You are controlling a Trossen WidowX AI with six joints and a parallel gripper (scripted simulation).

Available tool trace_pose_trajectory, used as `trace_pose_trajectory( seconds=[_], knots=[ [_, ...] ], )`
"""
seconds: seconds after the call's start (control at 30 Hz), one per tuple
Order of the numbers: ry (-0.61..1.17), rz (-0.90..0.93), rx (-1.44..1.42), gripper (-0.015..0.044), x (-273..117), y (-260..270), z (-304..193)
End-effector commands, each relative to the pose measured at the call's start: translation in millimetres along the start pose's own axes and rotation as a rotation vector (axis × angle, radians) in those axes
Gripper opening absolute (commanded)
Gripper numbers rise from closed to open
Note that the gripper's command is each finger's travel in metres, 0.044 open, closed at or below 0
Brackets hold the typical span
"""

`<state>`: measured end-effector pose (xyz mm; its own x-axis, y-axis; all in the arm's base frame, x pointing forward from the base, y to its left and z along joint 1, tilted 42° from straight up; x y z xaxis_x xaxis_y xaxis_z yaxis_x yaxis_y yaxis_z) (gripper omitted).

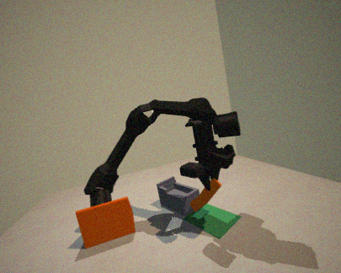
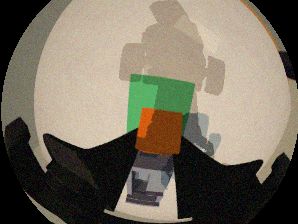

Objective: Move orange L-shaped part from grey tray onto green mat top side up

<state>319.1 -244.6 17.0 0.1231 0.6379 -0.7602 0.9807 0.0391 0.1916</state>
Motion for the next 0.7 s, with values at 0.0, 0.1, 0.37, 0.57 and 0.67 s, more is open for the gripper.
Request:
trace_pose_trajectory(
  seconds=[0.0,0.1,0.37,0.57,0.67],
  knots=[
    [0.008,0.001,0.008,0.0000,10,-1,-1],
    [0.008,0.001,0.007,0.0000,14,-1,-1],
    [0.009,0.001,0.007,0.0000,27,-1,-1],
    [0.009,0.002,0.007,0.0000,35,-1,-2],
    [0.009,0.002,0.007,0.0000,35,-1,-2]
  ],
)
Point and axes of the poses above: the point midway between the two fingers, 35 mm back from their tips, its own x axis out along the fingers, its own y axis across the jaws, z = x × y, the point moved 7 cm from there along -x, back along the fingers, and after that the axes turned 8 degrees about x, right-handed, at the moved point
